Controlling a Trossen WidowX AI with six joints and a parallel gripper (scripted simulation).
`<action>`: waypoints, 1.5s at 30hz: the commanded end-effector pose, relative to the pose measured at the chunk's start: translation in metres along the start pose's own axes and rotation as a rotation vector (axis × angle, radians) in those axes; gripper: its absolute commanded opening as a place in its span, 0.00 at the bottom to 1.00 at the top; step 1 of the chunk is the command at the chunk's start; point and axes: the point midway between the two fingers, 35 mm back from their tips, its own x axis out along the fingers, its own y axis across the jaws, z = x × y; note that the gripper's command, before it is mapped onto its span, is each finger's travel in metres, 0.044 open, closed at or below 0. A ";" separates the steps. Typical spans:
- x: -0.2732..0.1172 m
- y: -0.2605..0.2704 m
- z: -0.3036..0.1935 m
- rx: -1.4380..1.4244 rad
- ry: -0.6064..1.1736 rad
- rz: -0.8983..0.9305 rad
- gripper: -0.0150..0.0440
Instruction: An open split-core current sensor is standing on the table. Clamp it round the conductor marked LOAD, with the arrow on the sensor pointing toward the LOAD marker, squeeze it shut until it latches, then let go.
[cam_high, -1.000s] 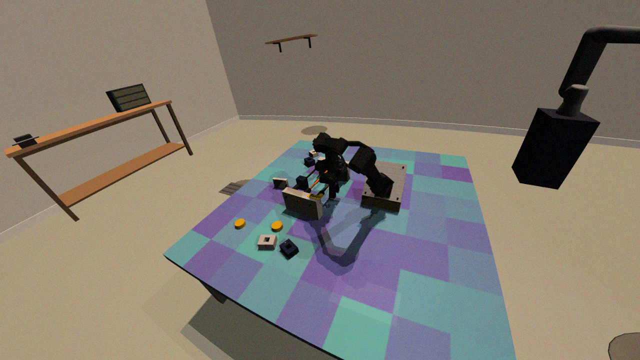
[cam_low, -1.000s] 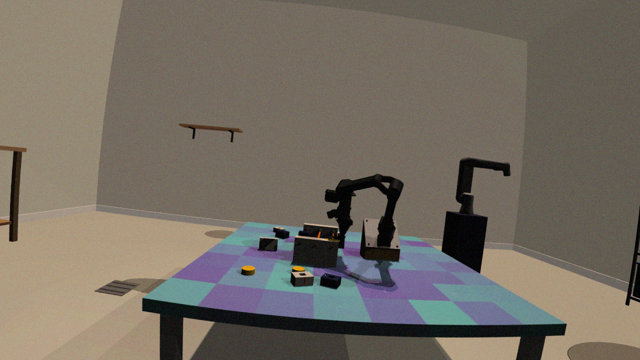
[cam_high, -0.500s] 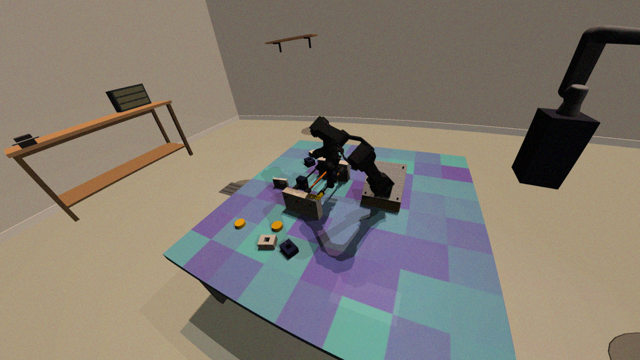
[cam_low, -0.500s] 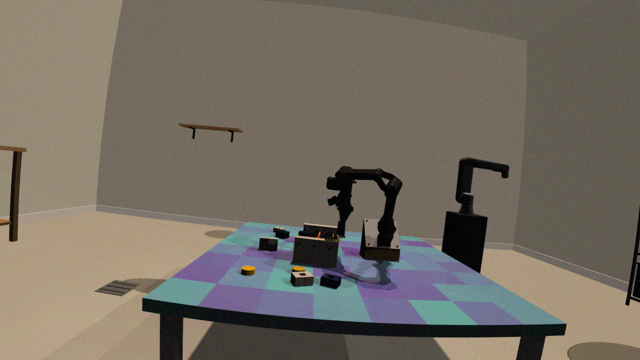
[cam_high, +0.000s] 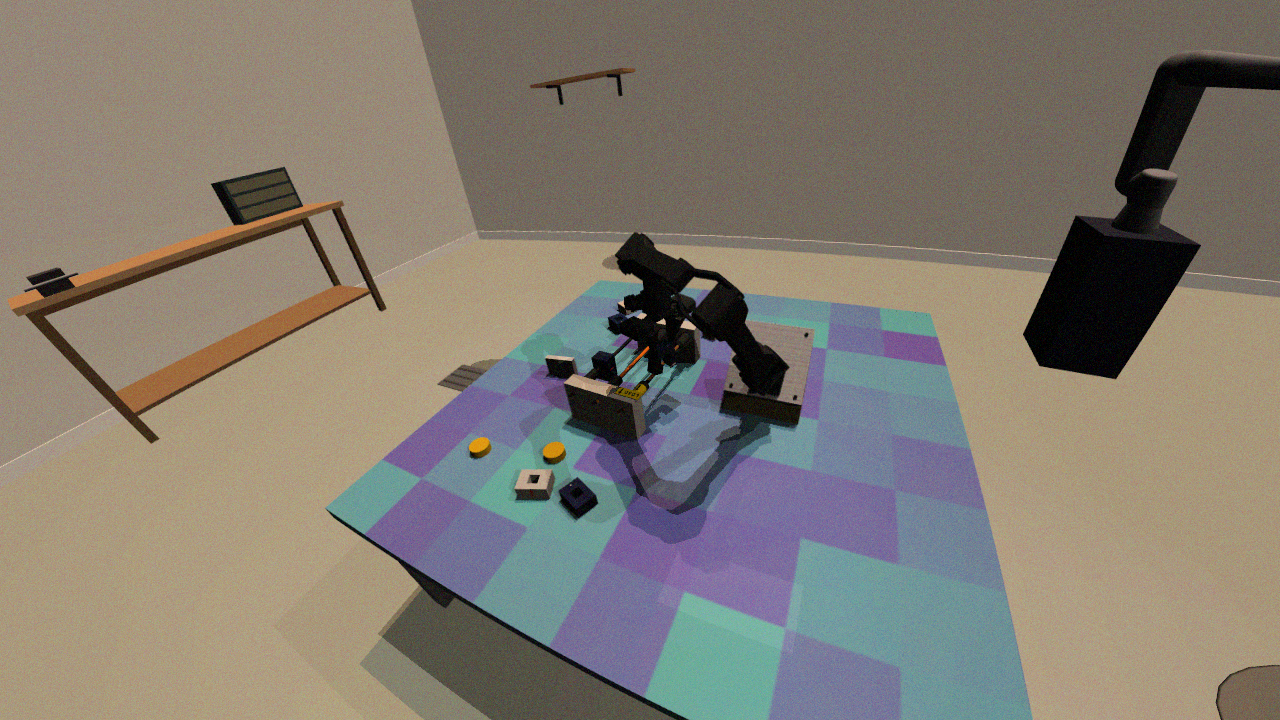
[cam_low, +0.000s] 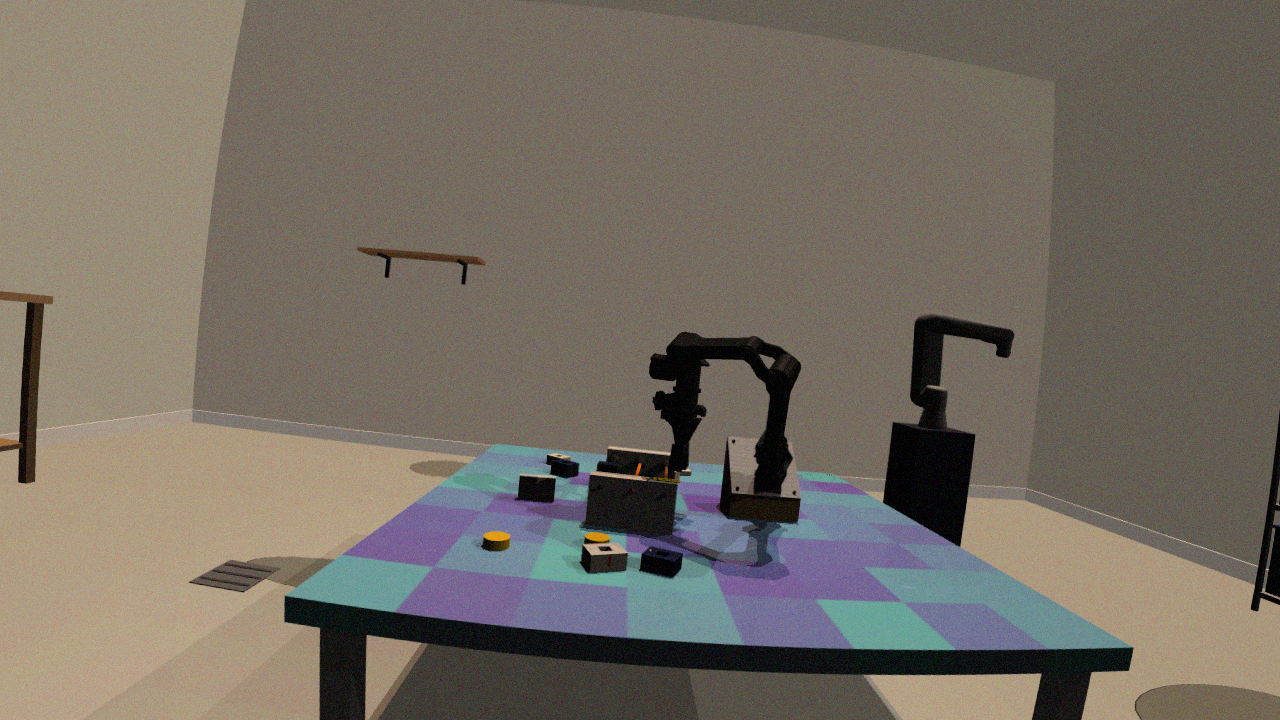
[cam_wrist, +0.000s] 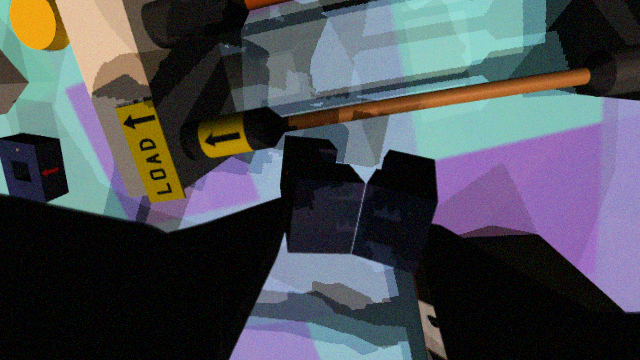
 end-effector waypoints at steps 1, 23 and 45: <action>0.000 0.000 0.004 0.104 -0.001 0.002 0.25; 0.004 0.006 0.019 0.831 -0.001 0.003 0.25; 0.016 0.009 0.029 1.244 0.000 0.003 0.25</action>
